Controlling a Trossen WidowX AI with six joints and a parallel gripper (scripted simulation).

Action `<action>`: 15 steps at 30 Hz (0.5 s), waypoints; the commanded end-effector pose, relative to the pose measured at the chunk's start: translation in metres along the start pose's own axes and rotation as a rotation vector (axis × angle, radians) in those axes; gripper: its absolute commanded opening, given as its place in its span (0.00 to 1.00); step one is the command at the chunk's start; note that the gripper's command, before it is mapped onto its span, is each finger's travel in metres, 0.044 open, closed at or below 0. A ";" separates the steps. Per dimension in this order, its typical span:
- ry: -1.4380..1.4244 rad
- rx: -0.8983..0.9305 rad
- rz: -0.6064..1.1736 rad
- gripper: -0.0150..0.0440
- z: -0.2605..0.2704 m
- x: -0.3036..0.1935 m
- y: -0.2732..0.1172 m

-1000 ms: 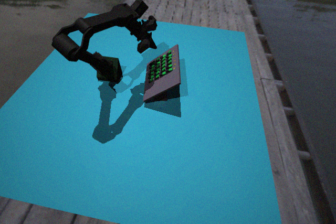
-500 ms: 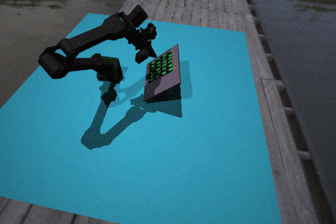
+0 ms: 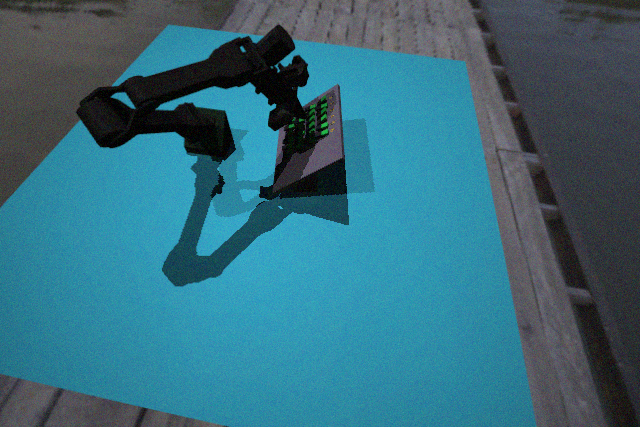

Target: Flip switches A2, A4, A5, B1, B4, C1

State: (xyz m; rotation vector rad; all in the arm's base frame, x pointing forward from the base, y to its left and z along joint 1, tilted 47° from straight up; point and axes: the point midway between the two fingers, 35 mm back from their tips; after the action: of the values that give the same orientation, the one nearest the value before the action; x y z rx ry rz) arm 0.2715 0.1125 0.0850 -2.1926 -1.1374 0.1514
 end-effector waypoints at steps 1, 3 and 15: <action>-0.014 0.005 0.007 0.25 0.003 -0.003 0.002; -0.014 0.004 0.007 0.25 0.003 -0.003 0.003; -0.013 0.004 0.006 0.25 0.002 -0.002 0.017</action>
State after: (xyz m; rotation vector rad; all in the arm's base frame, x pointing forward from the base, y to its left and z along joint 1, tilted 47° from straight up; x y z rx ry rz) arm 0.2806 0.1084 0.0791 -2.1910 -1.1410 0.1462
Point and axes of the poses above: the point midway between the two fingers, 35 mm back from their tips, its own y axis out along the fingers, its own z axis across the jaws, x = y × z, and after that the axes turned 14 degrees about -y, right-handed
